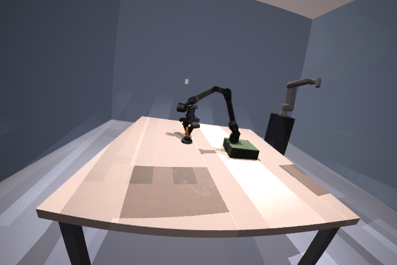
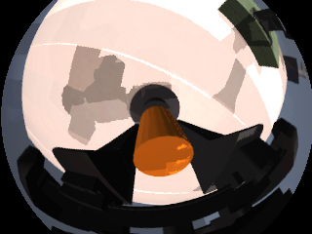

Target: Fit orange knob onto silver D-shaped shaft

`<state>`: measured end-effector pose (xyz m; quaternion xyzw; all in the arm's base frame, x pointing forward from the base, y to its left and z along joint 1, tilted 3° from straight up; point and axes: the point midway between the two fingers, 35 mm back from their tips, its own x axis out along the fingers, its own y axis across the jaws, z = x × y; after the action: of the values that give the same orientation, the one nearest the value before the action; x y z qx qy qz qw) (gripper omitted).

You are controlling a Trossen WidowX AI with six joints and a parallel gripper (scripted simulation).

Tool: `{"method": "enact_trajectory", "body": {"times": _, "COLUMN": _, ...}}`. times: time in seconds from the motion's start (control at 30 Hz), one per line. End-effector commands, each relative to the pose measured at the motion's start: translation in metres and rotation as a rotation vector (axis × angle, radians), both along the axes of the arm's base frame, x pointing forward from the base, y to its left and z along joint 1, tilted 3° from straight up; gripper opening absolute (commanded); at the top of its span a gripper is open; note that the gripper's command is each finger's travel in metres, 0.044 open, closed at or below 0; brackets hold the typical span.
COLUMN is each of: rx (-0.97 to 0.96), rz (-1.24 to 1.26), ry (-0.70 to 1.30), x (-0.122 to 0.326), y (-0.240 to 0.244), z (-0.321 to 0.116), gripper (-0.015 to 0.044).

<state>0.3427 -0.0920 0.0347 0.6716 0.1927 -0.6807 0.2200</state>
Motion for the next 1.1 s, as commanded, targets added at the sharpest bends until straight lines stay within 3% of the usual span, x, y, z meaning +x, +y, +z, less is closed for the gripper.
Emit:
{"method": "enact_trajectory", "body": {"times": 0.0, "rx": -0.002, "rz": -0.003, "ry": -0.001, "x": -0.0019, "y": 0.0002, "z": -0.0001, "gripper": 0.0000}}
{"method": "enact_trajectory", "body": {"times": 1.07, "rx": -0.002, "rz": -0.010, "ry": -0.001, "x": -0.0005, "y": 0.0000, "z": -0.0078, "gripper": 0.0000}}
